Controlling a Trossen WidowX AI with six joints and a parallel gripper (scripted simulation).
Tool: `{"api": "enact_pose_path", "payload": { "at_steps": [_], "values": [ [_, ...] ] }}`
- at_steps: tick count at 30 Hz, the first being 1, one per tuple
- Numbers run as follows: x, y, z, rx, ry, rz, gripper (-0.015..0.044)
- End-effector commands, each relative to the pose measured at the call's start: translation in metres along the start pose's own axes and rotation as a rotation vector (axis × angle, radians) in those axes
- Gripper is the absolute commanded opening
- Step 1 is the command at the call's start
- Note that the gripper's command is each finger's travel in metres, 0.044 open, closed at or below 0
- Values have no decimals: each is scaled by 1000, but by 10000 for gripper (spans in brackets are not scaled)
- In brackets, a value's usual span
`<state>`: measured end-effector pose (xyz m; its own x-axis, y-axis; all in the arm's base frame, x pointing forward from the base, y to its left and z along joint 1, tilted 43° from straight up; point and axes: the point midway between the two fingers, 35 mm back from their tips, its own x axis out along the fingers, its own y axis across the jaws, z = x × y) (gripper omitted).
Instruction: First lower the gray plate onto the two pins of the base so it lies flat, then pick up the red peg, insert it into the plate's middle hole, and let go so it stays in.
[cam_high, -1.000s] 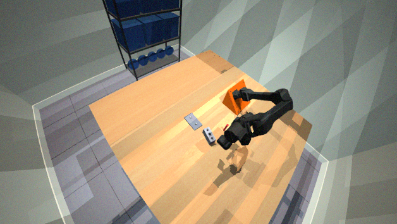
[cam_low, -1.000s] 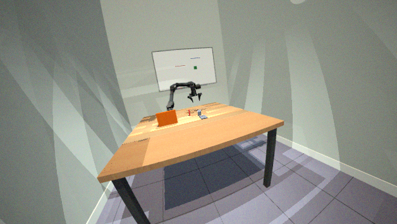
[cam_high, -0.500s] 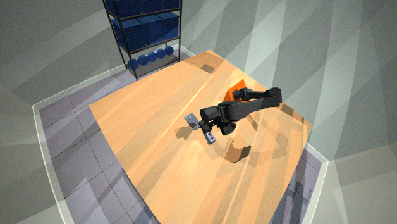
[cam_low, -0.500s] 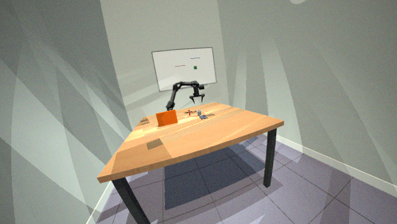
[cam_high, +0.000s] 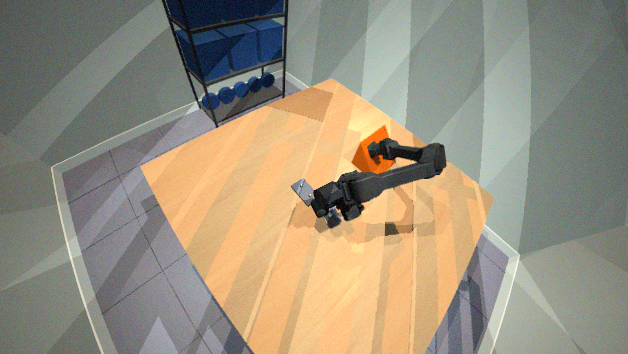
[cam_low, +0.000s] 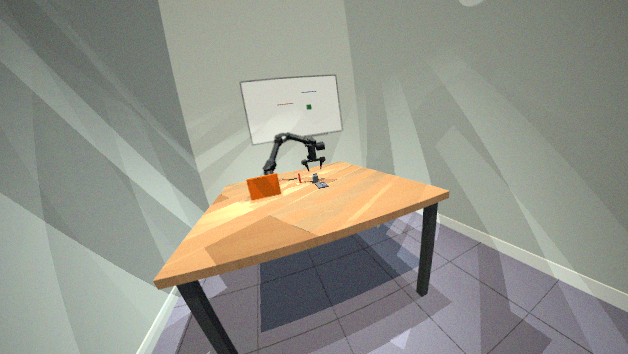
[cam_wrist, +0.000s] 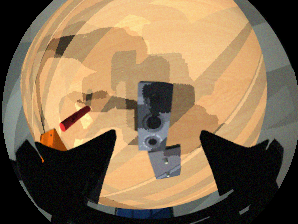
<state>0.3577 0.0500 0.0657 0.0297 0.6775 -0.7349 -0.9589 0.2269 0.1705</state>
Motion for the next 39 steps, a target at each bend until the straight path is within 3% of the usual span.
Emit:
{"api": "enact_pose_path", "payload": {
  "at_steps": [1, 39],
  "values": [
    [14, 4, 0, 7, -5, 10, 440],
    [69, 6, 0, 7, -8, 11, 440]
  ]
}}
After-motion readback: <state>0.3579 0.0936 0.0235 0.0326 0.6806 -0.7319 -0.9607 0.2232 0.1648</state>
